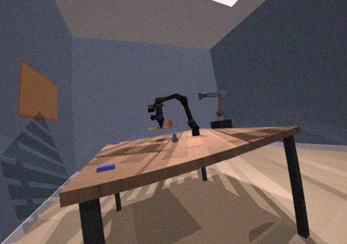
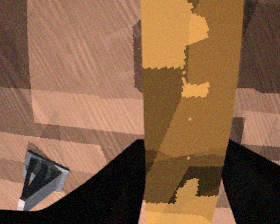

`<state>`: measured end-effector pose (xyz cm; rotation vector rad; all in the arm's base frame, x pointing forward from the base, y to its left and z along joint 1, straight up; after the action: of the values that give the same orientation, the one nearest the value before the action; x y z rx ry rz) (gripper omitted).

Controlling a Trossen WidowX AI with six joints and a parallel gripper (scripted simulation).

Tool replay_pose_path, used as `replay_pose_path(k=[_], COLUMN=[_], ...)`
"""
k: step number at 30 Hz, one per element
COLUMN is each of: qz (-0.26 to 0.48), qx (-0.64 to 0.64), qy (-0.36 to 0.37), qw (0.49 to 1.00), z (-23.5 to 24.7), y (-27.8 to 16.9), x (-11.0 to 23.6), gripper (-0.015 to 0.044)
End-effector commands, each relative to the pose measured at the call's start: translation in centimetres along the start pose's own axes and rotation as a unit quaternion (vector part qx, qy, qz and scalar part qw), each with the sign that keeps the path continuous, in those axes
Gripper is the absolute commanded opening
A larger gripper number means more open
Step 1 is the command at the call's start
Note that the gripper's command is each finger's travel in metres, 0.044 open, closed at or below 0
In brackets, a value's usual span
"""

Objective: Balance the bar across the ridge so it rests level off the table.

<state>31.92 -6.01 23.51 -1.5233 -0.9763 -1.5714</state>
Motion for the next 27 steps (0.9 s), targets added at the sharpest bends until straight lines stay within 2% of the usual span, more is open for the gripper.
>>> replay_pose_path(k=[1,27], qz=[0.000,0.001], qx=[0.056,0.354], qy=[0.000,0.005], qw=[0.998,0.935], z=[1.6,10.5], y=[-0.7,-5.5], x=[0.1,0.2], gripper=[0.0000,0.0000])
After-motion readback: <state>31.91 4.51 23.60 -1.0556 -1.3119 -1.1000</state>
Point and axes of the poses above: the point midway between the two fingers, 35 mm back from their tips, its own x axis back along the fingers, its own z axis across the jaws, y = z × x, the point moved 7 cm from there along x, back along the fingers, and after that the axes turned 4 degrees about -x, right-handed, at the moved point
